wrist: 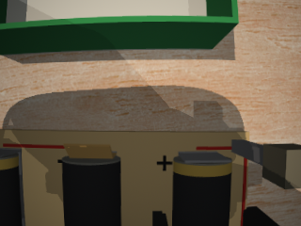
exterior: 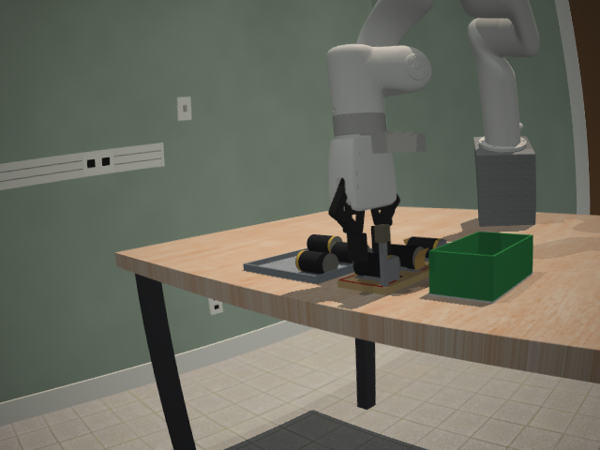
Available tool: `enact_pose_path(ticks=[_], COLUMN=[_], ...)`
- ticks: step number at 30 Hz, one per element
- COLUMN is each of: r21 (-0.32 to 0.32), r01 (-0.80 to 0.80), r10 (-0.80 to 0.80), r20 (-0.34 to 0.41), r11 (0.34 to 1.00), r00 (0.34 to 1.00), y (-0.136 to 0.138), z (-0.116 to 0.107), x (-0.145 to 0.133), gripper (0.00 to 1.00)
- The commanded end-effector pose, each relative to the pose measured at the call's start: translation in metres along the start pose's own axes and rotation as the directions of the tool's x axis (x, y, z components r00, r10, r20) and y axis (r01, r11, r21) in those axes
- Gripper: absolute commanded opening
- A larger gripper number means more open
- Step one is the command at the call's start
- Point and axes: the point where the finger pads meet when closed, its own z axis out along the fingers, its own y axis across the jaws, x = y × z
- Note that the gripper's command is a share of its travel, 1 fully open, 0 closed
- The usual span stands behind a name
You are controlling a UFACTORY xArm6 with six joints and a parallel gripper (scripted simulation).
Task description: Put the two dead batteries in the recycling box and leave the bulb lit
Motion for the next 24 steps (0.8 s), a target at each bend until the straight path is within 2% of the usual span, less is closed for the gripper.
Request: enact_pose_path(ticks=[1,6,8,16,24], r21=[-0.005,-0.005,-0.005,-0.005,-0.005], r01=[0.0,0.0,0.0,0.0,0.0], r10=[0.0,0.0,0.0,0.0,0.0], r20=[0.0,0.0,0.0,0.0,0.0], r11=[1.0,1.0,1.0,1.0,1.0], r00=[1.0,1.0,1.0,1.0,1.0], y=[0.002,0.002,0.002,0.002,0.002], z=[-0.02,-0.044,-0.044,-0.078,-0.09], x=[0.0,0.0,0.0,0.0,0.0], gripper=[0.51,0.51,0.51,0.51,0.51])
